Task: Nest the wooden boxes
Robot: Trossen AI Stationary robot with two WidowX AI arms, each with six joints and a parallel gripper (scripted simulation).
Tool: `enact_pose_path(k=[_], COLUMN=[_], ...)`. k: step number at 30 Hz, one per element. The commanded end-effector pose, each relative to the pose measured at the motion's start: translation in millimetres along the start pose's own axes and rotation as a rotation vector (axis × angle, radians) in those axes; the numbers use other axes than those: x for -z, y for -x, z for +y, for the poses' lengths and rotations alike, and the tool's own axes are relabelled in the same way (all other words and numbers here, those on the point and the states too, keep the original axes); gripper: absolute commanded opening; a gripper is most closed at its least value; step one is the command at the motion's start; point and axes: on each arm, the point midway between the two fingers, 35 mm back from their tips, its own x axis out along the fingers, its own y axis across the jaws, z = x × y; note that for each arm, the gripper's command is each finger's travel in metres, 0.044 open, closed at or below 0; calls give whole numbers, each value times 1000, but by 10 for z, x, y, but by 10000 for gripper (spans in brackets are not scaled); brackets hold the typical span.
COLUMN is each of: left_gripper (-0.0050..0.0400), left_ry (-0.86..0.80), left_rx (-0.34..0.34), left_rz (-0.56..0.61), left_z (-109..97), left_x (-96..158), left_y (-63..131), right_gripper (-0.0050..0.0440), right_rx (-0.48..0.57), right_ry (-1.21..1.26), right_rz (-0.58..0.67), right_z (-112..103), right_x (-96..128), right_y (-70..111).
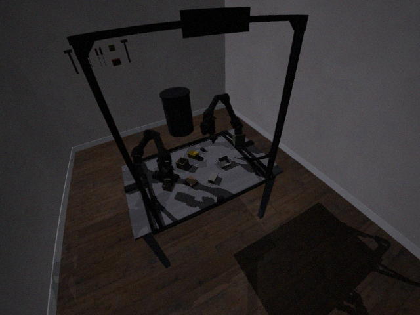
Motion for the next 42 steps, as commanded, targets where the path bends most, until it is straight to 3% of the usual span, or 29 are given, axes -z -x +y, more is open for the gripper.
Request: enact_pose_path(k=[1, 42], left_gripper=[0, 0], left_ry=[-50, -1160], left_rx=[0, 17], left_rz=[-1, 13], left_z=[-18, -187], left_x=[-82, -1014], left_y=[23, 256], right_gripper=[400, 400], right_rx=[-1, -1], right_ry=[4, 4], right_rz=[3, 3], right_z=[1, 1], right_x=[5, 5], right_y=[-1, -1])
